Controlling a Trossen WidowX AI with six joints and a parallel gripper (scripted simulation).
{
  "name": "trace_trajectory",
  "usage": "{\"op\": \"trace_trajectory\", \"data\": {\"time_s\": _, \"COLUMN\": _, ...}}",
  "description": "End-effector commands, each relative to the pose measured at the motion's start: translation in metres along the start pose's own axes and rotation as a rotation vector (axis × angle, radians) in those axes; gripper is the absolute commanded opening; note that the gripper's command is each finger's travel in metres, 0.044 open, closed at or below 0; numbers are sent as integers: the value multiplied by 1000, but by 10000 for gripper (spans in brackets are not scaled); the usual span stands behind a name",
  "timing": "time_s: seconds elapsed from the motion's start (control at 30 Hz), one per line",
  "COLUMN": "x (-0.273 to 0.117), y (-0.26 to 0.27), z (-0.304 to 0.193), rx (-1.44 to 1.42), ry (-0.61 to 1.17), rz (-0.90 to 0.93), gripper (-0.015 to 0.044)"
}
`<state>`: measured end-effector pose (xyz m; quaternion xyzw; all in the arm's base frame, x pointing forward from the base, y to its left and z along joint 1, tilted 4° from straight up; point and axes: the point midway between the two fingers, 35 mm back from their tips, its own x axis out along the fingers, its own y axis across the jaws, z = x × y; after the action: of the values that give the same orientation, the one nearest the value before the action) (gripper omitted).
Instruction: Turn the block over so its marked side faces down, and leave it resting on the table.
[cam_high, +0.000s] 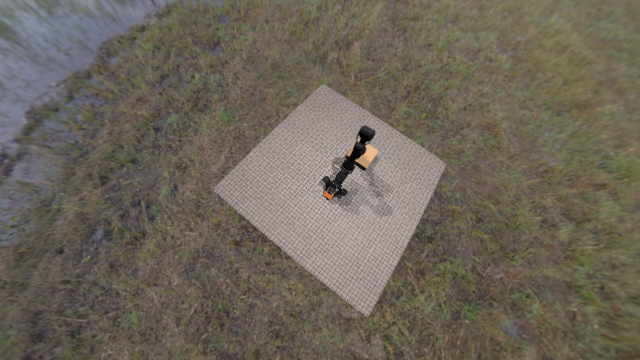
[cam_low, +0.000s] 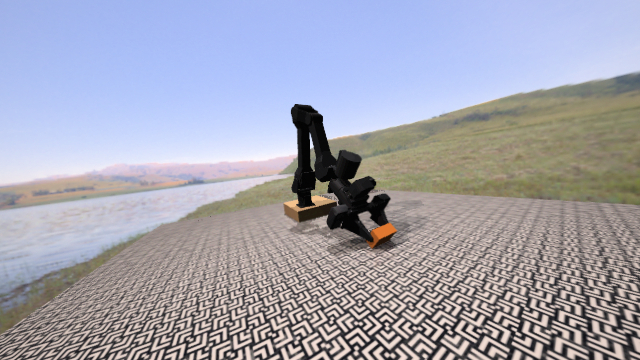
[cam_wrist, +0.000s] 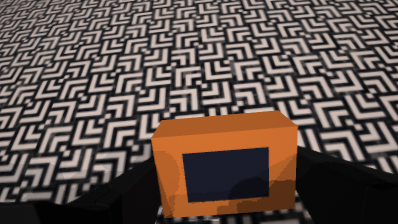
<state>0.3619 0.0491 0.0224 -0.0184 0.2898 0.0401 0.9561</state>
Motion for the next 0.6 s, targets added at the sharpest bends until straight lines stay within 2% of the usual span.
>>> {"op": "trace_trajectory", "data": {"time_s": 0.0, "x": 2, "y": -1, "z": -16, "rx": -5, "ry": -6, "rz": -4, "gripper": 0}}
{"op": "trace_trajectory", "data": {"time_s": 0.57, "x": -13, "y": -2, "z": -23, "rx": 2, "ry": -217, "rz": -1, "gripper": 0}}
